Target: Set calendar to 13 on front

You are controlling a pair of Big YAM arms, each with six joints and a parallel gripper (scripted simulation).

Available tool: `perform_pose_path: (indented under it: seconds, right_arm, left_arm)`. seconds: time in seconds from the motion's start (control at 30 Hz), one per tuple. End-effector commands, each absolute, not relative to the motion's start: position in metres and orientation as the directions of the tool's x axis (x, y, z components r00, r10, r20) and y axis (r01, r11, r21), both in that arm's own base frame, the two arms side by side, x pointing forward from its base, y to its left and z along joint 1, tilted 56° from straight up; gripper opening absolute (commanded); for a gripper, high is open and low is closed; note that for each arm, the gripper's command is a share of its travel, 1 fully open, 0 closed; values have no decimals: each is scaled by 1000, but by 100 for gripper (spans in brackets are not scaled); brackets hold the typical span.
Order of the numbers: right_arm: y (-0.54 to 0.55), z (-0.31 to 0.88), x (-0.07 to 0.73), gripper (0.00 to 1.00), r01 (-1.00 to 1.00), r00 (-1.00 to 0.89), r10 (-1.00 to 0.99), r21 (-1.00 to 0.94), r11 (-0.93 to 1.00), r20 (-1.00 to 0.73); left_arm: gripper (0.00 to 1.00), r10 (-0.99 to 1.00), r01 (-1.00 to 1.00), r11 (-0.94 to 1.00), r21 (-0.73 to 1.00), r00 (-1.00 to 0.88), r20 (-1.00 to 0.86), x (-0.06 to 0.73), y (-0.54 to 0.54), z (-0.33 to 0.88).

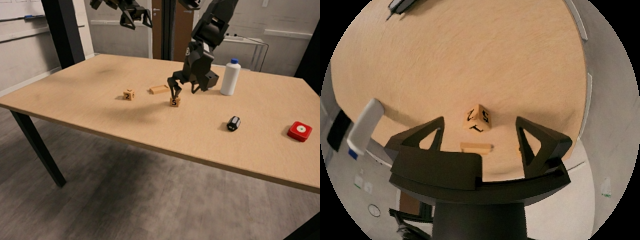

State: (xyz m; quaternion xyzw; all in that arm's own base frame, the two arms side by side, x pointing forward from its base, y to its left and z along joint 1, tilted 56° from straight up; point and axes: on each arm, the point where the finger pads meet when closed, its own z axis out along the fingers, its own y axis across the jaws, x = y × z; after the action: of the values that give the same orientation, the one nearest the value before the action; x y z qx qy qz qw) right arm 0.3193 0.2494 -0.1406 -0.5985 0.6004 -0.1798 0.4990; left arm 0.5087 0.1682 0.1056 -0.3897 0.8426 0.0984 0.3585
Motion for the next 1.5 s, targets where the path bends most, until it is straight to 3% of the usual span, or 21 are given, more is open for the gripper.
perform_pose_path:
  seconds: [0.0, 0.4, 0.67, 0.73, 1.07, 1.23, 1.3, 1.47]
  right_arm:
    - [253, -135, 320, 100, -529, 222, -890, -816, 233, -399]
    - [253, -135, 320, 100, -529, 222, -890, -816, 233, -399]
    - [253, -135, 320, 100, -529, 222, -890, -816, 233, -399]
    - [253, -135, 320, 100, -529, 222, -890, -816, 233, -399]
    - [253, -135, 320, 100, -529, 222, -890, -816, 233, -399]
    - [253, -135, 320, 100, -529, 222, -890, -816, 233, -399]
    - [253, -135, 320, 100, -529, 222, -890, -816, 233, -399]
    - [253, -135, 320, 100, -529, 222, -890, -816, 233, -399]
  left_arm:
    - [100, -552, -705, 708, -42, -515, -656, 507, 174, 96]
    - [100, -554, -703, 709, -49, -513, -656, 507, 168, 95]
    - [100, -317, -508, 830, 229, -768, -556, 506, 149, 75]
    - [100, -317, -508, 830, 229, -768, -556, 506, 149, 75]
    - [100, 32, -112, 849, 516, -965, -261, 507, 124, 58]
    - [100, 184, 100, 803, 587, -979, -84, 506, 113, 53]
    - [100, 184, 100, 803, 587, -979, -84, 506, 113, 53]
    - [100, 334, 350, 709, 613, -931, 146, 501, 106, 47]
